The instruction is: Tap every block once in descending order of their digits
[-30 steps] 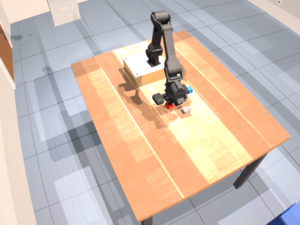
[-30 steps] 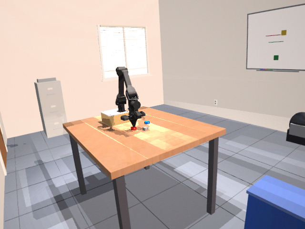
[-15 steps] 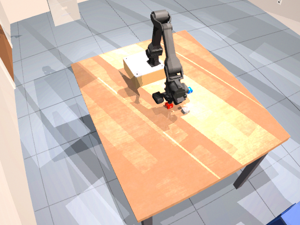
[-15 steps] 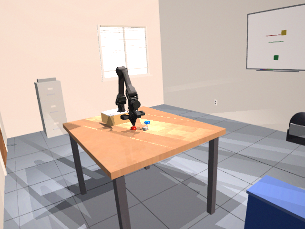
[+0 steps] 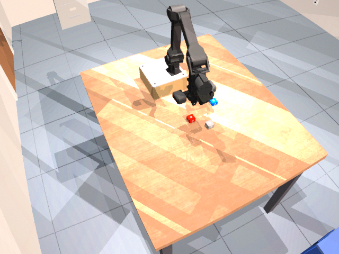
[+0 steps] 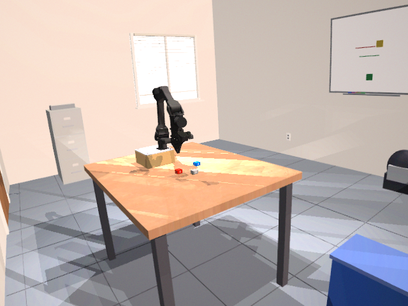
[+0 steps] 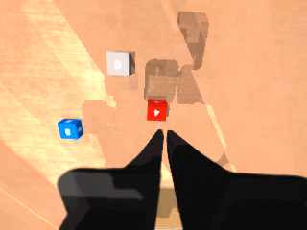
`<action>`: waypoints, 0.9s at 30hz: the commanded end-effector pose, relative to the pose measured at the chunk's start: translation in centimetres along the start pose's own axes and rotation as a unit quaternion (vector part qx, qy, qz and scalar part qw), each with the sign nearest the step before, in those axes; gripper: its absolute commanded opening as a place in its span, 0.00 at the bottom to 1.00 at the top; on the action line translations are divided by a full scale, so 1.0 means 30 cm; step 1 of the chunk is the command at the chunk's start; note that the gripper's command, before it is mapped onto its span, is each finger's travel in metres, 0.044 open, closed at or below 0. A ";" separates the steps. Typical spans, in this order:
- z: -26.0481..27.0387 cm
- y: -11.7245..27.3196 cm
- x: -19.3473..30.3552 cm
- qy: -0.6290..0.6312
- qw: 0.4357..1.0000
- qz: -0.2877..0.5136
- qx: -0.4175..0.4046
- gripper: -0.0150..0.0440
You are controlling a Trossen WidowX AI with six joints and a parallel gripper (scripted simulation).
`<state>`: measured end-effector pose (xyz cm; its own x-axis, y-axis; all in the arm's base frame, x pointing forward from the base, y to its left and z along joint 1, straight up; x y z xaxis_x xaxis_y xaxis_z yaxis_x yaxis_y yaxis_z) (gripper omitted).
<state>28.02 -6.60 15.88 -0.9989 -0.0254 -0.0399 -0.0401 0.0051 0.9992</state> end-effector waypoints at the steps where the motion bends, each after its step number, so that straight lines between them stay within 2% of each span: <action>1: 0.002 0.026 0.011 0.002 1.000 0.007 -0.002 0.29; 3: 0.031 0.027 0.010 0.002 1.000 0.007 -0.002 0.29; 8: 0.244 0.030 0.031 0.001 1.000 0.008 -0.005 0.29; 15: 0.507 0.032 0.140 0.001 1.000 0.009 -0.008 0.29; 22: 0.529 0.033 0.154 0.001 1.000 0.009 -0.008 0.29; 24: 0.532 -0.014 0.148 0.001 1.000 0.009 -0.008 0.29; 27: 0.535 -0.195 0.152 0.001 1.000 0.009 -0.008 0.29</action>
<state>23.71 9.18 14.79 -0.9979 -0.0308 -0.0563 -0.0556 -0.0240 0.9982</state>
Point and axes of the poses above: the point midway between the two fingers, 35 mm back from their tips, its own y axis back along the fingers, its own z axis across the jaws, x = y × z, the point moved 9 cm from there along y, back along the fingers, and after that the axes turned 6 degrees about y, right-handed, at the moved point
